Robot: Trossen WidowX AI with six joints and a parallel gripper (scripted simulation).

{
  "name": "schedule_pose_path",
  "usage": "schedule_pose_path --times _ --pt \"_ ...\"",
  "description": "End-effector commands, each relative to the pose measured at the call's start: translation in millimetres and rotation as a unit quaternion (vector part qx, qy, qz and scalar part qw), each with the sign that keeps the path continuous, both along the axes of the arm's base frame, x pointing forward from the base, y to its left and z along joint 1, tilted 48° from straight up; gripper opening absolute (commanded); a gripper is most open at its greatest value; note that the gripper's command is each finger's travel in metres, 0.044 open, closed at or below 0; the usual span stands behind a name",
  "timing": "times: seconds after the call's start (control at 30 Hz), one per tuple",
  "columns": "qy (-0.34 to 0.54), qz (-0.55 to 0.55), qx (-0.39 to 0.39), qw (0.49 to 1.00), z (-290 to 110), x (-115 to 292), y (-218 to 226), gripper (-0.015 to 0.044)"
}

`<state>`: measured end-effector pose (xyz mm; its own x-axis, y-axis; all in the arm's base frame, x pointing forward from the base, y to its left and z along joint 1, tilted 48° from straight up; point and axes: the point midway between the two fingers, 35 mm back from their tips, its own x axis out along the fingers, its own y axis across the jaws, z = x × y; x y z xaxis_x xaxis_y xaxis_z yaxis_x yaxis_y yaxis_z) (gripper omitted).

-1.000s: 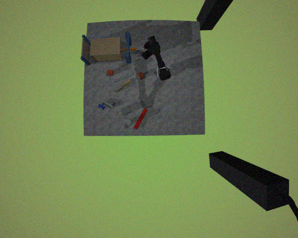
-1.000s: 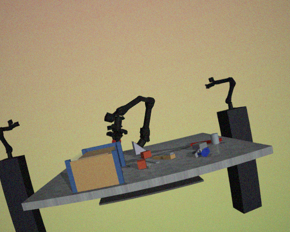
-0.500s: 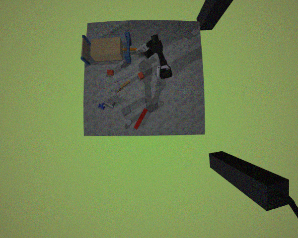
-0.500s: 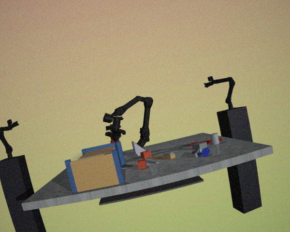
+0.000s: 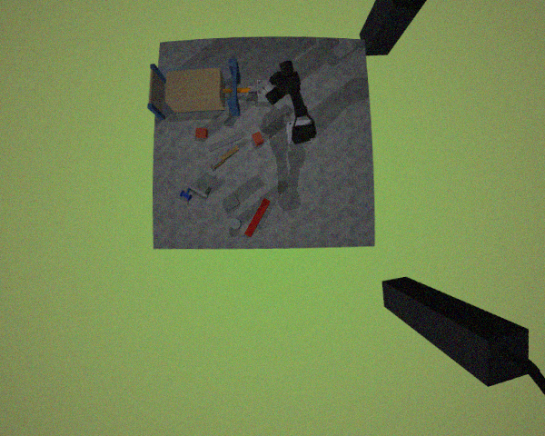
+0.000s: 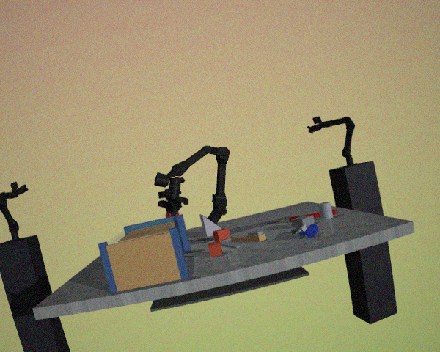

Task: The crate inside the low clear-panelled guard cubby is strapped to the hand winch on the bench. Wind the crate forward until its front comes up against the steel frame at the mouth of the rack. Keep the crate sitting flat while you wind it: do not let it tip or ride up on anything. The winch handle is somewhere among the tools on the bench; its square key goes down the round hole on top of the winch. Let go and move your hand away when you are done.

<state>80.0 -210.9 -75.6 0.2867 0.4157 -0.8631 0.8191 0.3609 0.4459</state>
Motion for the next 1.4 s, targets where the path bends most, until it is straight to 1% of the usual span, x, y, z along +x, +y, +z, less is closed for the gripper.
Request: schedule_pose_path --times 0.0,1.37 --pt "0.015 0.005 -0.005 1.000 -8.7 -10.4 -5.7 0.0000" --pt "0.016 0.005 -0.006 1.000 -41.2 -31.9 -36.9 0.0000"
